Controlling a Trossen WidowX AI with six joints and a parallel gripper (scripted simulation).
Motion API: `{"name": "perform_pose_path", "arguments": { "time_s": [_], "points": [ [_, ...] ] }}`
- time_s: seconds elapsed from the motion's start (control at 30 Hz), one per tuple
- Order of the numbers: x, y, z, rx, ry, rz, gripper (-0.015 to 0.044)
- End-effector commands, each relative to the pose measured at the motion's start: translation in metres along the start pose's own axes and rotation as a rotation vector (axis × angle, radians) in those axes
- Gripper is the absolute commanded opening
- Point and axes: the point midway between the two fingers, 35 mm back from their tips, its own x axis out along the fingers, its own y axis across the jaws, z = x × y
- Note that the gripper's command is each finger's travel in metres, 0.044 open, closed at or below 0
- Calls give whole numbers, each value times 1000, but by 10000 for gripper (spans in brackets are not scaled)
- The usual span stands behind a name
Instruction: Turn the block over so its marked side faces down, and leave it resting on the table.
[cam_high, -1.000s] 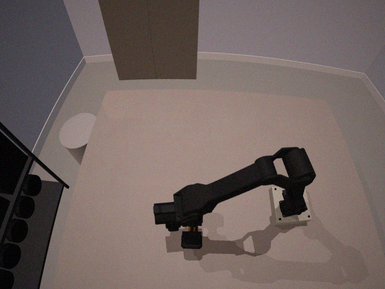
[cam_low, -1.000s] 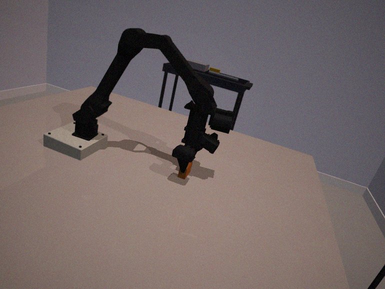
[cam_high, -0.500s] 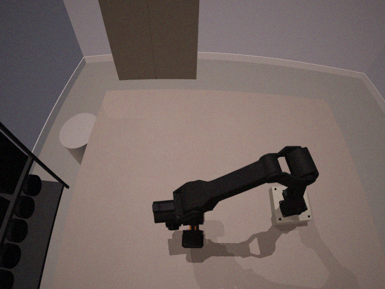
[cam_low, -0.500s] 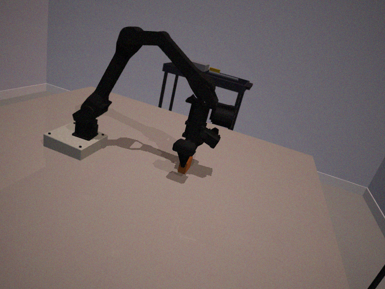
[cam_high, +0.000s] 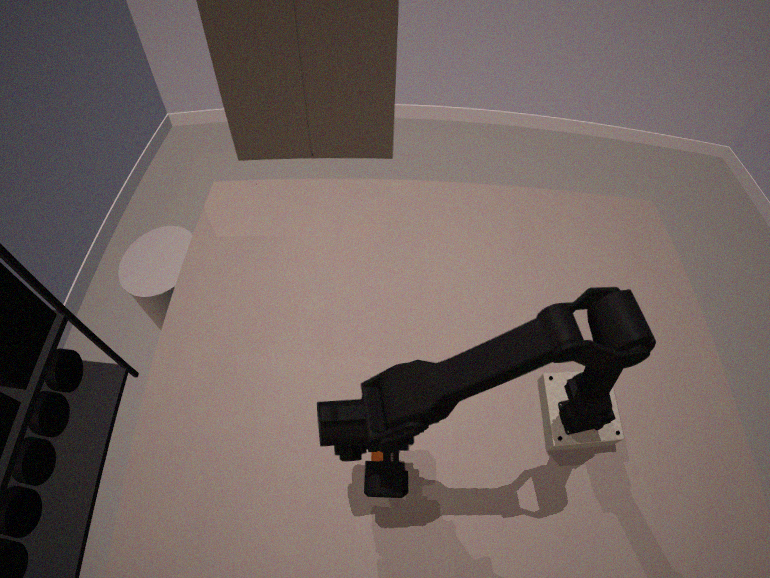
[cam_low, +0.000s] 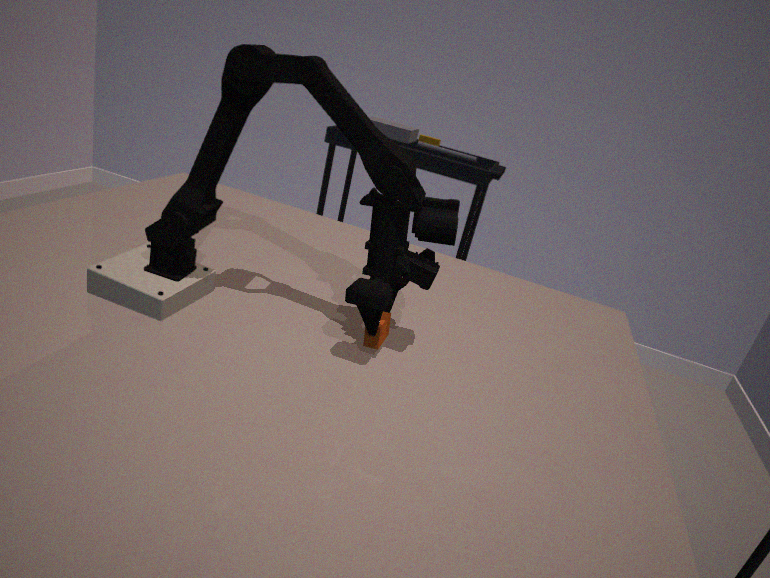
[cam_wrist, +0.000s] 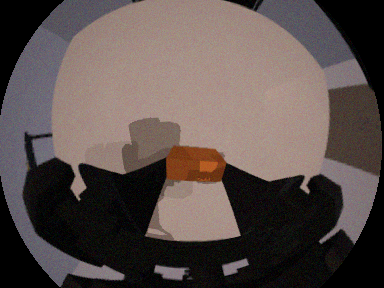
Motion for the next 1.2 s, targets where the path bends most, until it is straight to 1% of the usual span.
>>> {"name": "perform_pose_path", "arguments": {
  "time_s": [0.0,0.83,1.07,1.17],
  "points": [
    [1,0,0,-5,-73,-4,0],
    [4,-1,-10,1,-456,-2,0],
    [4,-1,-10,2,-468,-2,0],
    [11,0,-6,0,-499,-1,0]
  ]
}}
